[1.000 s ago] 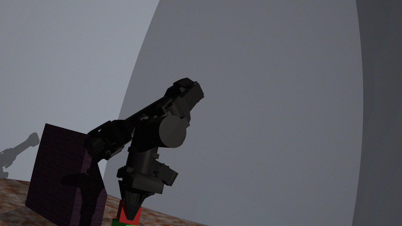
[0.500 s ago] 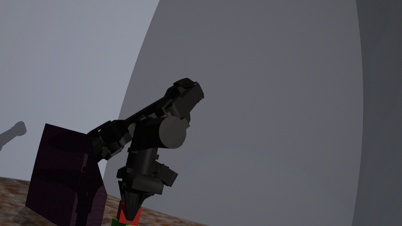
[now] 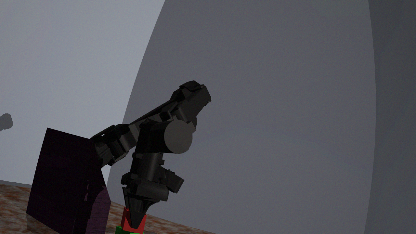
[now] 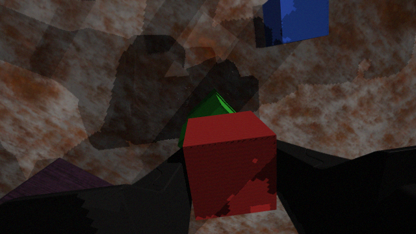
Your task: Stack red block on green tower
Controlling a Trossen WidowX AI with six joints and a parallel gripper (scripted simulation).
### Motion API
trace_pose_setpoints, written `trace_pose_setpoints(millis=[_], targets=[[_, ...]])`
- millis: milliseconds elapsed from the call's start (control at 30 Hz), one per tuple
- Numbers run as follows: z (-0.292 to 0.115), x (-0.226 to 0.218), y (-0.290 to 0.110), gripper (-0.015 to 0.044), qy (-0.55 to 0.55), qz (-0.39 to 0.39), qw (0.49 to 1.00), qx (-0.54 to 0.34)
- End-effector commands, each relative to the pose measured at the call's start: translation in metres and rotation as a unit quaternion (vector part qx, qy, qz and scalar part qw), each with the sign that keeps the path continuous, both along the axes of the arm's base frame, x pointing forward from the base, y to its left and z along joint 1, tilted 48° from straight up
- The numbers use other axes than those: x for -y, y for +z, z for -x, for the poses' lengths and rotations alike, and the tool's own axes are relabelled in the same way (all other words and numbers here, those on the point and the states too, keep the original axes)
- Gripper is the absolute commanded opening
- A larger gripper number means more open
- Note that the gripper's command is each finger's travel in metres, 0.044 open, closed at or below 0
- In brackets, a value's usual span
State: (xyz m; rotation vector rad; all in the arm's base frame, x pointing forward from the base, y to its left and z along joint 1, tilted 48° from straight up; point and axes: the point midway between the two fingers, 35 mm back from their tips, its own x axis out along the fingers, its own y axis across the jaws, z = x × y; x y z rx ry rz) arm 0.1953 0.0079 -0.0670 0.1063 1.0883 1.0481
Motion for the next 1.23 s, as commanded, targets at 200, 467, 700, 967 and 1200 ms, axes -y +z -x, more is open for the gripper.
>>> trace_pose_setpoints(millis=[200, 467, 700, 967, 1200], targets=[[0.0001, -0.0003, -0.0003, 0.0263, 0.001, 0.0, 1.0, 0.001], [0.0001, -0.0003, -0.0003, 0.044, 0.001, 0.0, 1.0, 0.001], [0.0001, -0.0003, -0.0003, 0.044, 0.001, 0.0, 1.0, 0.001], [0.0001, -0.0003, -0.0003, 0.044, 0.001, 0.0, 1.0, 0.001], [0.0001, -0.0003, -0.0003, 0.044, 0.001, 0.0, 1.0, 0.001]])
